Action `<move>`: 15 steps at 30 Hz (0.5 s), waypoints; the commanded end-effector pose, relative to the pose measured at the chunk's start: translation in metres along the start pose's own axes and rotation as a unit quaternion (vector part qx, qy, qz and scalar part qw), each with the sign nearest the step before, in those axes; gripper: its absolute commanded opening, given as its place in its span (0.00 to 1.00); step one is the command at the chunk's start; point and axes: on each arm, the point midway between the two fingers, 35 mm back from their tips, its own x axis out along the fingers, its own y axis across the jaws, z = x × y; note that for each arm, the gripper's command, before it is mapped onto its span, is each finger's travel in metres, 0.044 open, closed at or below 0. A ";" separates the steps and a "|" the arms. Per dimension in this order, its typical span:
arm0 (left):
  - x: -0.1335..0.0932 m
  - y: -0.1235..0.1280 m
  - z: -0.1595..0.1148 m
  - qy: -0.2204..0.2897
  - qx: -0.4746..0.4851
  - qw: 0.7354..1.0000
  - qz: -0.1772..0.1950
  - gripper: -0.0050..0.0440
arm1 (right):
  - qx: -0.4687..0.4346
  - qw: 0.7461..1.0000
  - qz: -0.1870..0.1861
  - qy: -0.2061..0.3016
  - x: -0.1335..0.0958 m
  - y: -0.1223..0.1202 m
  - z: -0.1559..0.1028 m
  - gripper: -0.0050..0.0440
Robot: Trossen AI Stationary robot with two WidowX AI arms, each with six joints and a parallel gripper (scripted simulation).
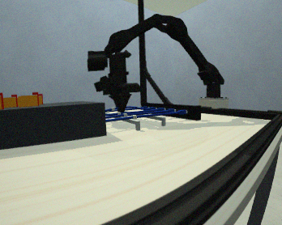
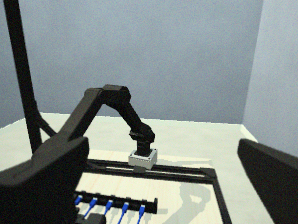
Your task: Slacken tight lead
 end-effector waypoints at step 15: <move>0.003 0.000 -0.001 -0.015 0.000 1.000 -0.004 0.00 | 0.000 1.000 0.000 -0.009 -0.001 0.000 0.008 1.00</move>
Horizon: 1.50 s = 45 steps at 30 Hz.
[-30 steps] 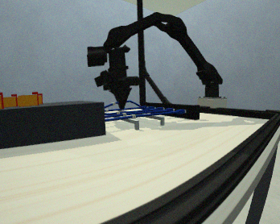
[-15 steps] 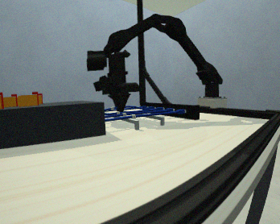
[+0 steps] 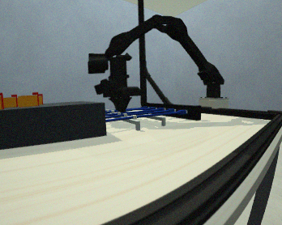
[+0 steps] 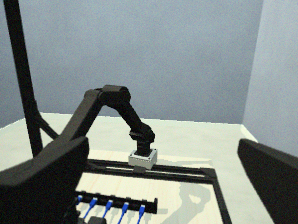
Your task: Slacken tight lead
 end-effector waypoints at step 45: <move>-0.051 -0.053 0.002 -0.009 -0.001 1.000 -0.002 0.53 | 0.000 1.000 0.000 -0.009 -0.001 0.000 0.008 1.00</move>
